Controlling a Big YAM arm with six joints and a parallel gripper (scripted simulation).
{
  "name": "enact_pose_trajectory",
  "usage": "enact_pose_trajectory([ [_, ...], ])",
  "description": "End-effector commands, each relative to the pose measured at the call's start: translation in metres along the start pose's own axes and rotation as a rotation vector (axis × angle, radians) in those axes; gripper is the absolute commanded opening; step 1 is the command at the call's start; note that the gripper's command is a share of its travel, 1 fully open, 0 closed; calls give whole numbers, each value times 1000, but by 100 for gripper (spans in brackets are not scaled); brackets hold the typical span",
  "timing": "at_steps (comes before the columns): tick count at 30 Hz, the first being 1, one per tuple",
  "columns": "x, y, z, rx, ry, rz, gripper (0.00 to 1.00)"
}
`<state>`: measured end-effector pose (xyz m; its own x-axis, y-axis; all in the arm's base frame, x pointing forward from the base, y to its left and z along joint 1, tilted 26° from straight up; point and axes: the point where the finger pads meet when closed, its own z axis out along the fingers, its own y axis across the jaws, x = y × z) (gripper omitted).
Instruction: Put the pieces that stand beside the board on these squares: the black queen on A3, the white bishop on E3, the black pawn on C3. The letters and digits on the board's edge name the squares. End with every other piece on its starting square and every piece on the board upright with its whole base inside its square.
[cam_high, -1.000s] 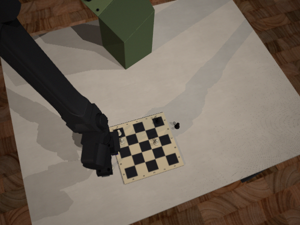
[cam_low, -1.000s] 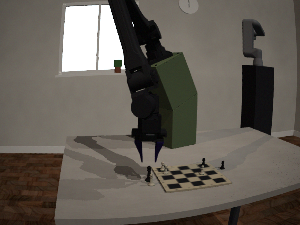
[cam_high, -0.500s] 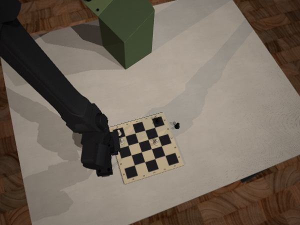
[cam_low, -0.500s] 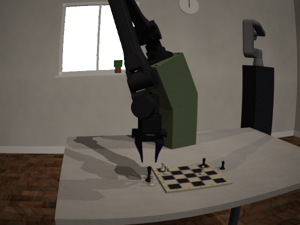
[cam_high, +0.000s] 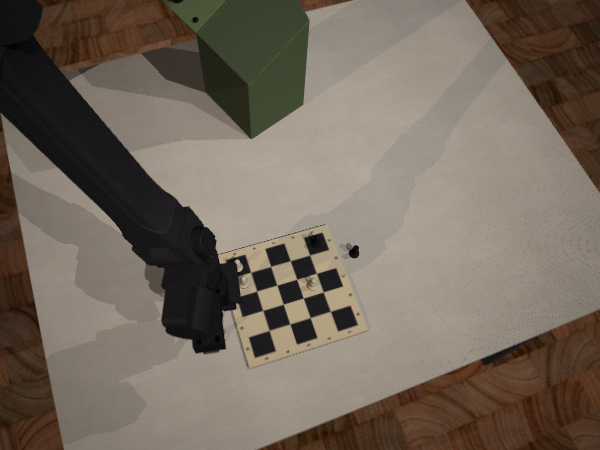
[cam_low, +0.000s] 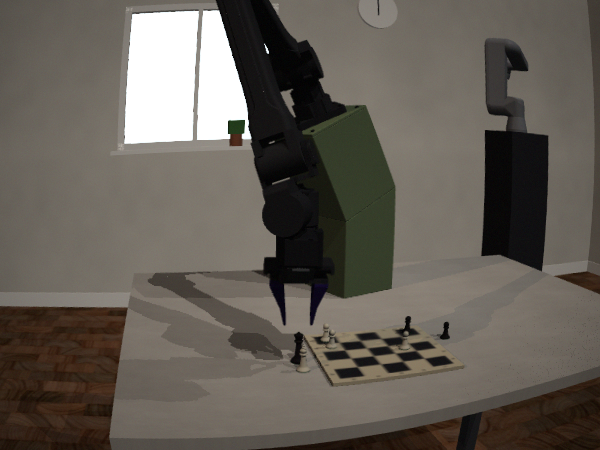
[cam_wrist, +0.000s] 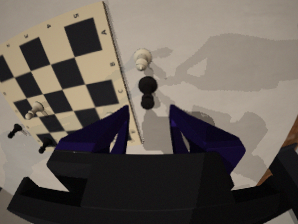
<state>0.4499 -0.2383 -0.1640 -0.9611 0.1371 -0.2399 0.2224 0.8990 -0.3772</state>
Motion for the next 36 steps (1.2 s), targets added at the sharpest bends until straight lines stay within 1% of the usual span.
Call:
enact_pose_trajectory([
  [1, 2, -3, 10, 1, 2, 1, 40],
  [9, 3, -3, 10, 0, 3, 1, 40],
  [12, 12, -1, 10, -2, 13, -4, 40],
  [16, 16, 0, 10, -2, 13, -4, 40],
  [18, 16, 0, 10, -2, 13, -4, 40],
  [19, 12, -1, 10, 0, 5, 0, 40],
  [22, 18, 0, 10, -2, 12, -3, 40],
  [36, 15, 0, 10, -1, 7, -1, 40],
])
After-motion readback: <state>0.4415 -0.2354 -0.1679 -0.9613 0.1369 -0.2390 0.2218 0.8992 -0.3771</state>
